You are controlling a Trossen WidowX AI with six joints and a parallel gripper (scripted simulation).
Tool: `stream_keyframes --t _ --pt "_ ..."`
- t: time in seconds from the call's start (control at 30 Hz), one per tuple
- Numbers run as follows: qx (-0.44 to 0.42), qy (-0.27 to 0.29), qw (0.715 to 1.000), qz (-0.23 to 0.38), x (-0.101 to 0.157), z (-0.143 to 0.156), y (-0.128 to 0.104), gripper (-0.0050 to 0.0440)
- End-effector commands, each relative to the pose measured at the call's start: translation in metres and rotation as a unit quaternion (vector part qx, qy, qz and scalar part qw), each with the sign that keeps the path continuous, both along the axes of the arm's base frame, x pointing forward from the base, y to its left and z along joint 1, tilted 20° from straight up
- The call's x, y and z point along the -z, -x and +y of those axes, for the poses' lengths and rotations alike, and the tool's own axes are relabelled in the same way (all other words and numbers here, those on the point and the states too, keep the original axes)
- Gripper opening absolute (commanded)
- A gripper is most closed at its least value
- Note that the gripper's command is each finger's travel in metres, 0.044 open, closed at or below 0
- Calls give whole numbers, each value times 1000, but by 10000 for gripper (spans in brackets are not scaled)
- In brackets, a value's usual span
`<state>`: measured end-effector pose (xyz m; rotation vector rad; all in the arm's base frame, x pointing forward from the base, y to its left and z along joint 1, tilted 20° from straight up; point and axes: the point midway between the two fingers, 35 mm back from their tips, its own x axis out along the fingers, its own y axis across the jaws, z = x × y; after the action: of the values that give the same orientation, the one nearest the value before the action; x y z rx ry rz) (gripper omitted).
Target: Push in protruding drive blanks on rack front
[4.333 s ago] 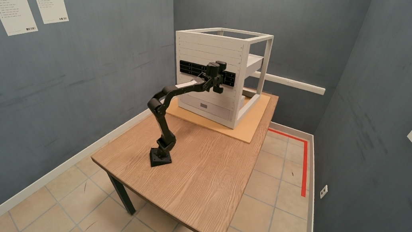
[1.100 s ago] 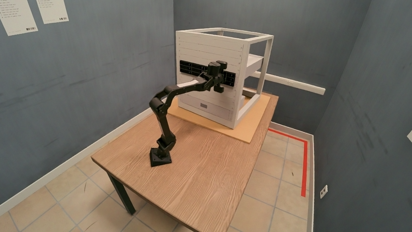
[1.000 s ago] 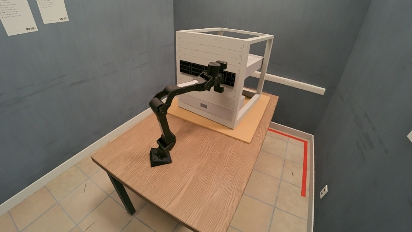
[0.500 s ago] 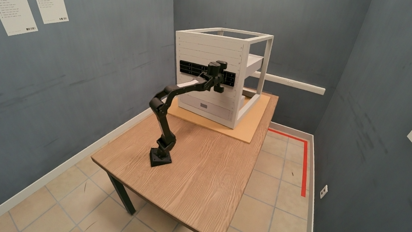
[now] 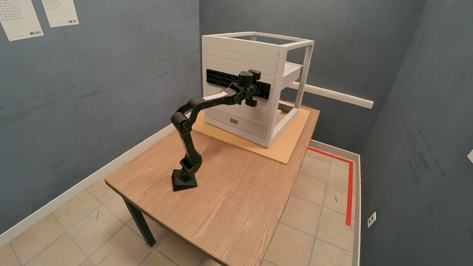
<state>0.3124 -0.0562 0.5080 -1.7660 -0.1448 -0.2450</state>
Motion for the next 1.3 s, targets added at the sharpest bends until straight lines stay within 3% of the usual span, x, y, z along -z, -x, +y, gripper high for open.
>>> stream_keyframes --t 0.0,0.3,0.9,1.27 --pt "-1 4 1000 -13 -5 3 23 -50" --pt "-1 4 1000 -13 5 4 58 -50" --pt "-1 4 1000 -13 6 4 58 -50" --pt "-1 4 1000 -13 35 1 57 -50"
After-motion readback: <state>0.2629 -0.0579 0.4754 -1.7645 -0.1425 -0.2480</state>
